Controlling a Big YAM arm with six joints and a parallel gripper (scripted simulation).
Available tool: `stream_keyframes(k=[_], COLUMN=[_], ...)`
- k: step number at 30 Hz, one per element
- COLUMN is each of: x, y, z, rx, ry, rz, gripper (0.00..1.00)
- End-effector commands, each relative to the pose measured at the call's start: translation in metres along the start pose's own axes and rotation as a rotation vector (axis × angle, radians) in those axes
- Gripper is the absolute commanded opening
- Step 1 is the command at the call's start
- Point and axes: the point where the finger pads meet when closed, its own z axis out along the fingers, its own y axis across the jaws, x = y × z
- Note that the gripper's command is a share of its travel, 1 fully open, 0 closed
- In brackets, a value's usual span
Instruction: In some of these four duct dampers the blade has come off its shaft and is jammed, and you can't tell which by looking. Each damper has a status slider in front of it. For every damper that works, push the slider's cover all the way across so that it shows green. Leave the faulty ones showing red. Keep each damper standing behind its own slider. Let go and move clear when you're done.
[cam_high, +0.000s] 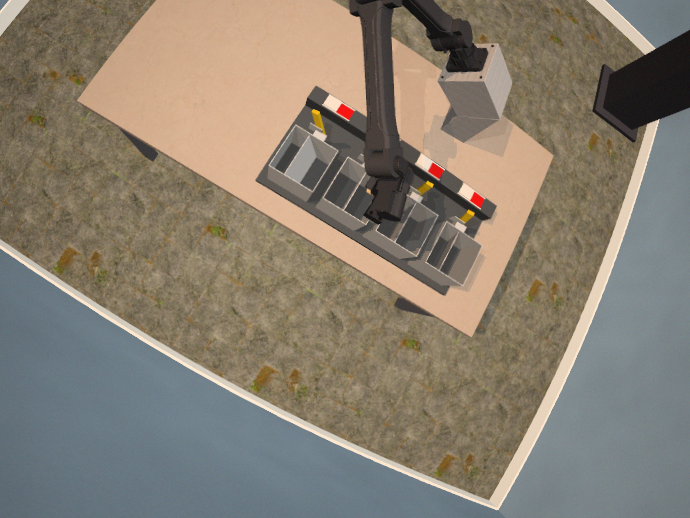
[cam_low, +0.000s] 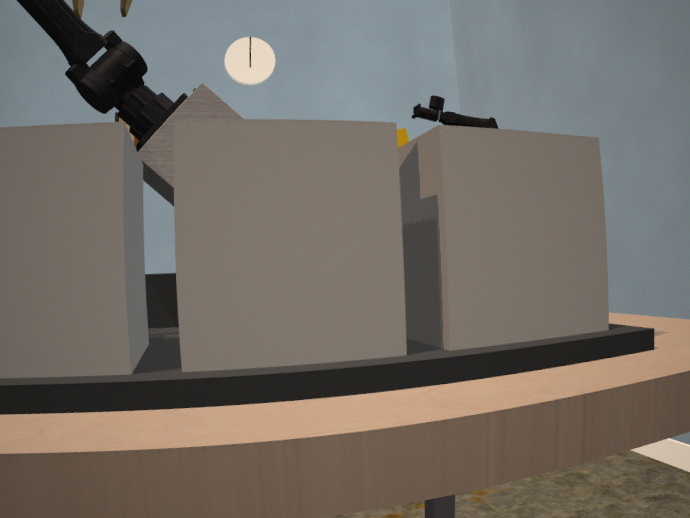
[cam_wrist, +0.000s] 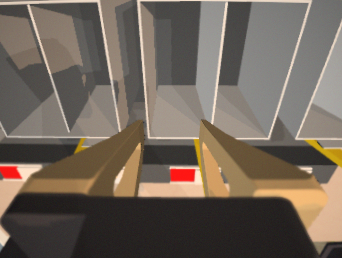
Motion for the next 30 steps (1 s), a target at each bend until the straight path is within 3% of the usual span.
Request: stream_keyframes(k=[1,7,9,11,12,14,15,17,21,24,26,27,30], x=[-0.008,-0.004,-0.004,0.001,0.003,0.002,0.001,-0.007,-0.003,0.009,0.009,0.005,0.005], y=[0.042,0.108,0.108,0.145,0.151,0.150,0.136,0.125,0.125,0.151,0.151,0.136,0.138], z=[-0.008,-0.008,-0.008,-0.007,-0.006,-0.004,0.011,-0.002,0.000,-0.004,-0.004,0.007,0.005], rx=[-0.004,-0.003,-0.003,0.001,0.002,0.005,0.008,-0.002,0.001,0.008,0.008,0.008,0.008], ry=[-0.007,-0.007,-0.007,-0.007,-0.008,-0.005,0.023,0.001,0.006,-0.001,-0.001,0.020,0.016], rz=[-0.001,-0.001,-0.001,0.000,0.000,0.003,0.028,0.055,0.048,-0.009,-0.009,0.015,0.010], gripper=[0.36,0.36,0.36,0.36,0.36,0.36,0.36,0.36,0.36,0.36,0.36,0.36,0.36])
